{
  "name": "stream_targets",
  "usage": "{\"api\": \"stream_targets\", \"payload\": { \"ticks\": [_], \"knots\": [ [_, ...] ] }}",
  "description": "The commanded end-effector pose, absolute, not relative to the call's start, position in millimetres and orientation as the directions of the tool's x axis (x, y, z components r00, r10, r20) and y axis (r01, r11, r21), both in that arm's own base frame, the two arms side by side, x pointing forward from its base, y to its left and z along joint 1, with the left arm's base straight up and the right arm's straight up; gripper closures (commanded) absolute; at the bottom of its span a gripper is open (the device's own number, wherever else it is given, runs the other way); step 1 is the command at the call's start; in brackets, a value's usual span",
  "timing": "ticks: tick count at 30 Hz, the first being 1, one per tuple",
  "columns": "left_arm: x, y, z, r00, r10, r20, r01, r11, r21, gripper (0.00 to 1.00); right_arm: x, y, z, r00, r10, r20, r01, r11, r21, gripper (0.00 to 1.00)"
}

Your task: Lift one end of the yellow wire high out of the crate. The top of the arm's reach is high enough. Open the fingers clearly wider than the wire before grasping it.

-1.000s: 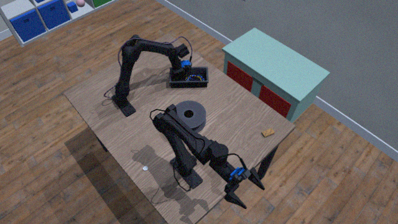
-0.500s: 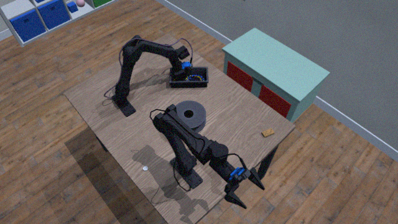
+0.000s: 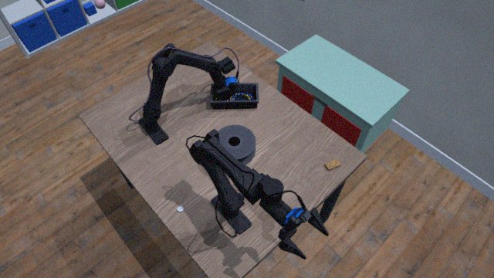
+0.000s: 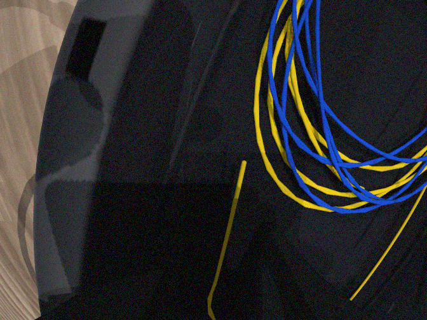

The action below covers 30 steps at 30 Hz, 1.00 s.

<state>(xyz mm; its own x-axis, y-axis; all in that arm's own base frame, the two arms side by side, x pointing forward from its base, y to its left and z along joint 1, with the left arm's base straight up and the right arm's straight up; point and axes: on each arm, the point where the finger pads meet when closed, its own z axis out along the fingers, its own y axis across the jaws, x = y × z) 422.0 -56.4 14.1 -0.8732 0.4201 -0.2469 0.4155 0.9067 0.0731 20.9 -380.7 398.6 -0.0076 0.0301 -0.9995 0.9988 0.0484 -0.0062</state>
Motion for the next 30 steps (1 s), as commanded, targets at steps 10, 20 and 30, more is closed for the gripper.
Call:
{"api": "stream_targets", "payload": {
  "ticks": [10, 20, 30],
  "knots": [
    [419.9, -60.3, 6.1, -0.870, 0.430, -0.243, 0.424, 0.902, 0.078, 0.71, 20.2, -381.6, 405.8, 0.000, 0.003, -1.000, 0.999, 0.049, 0.000, 0.00],
    [419.9, -60.3, 6.1, -0.870, 0.430, -0.243, 0.424, 0.902, 0.078, 0.81, 20.2, -381.6, 405.8, 0.000, 0.003, -1.000, 0.999, 0.049, 0.000, 0.00],
    [419.7, -60.7, 6.1, -0.870, 0.430, -0.243, 0.425, 0.902, 0.077, 0.89, 20.2, -381.6, 405.8, 0.000, 0.003, -1.000, 0.999, 0.049, 0.000, 0.00]
  ]
}}
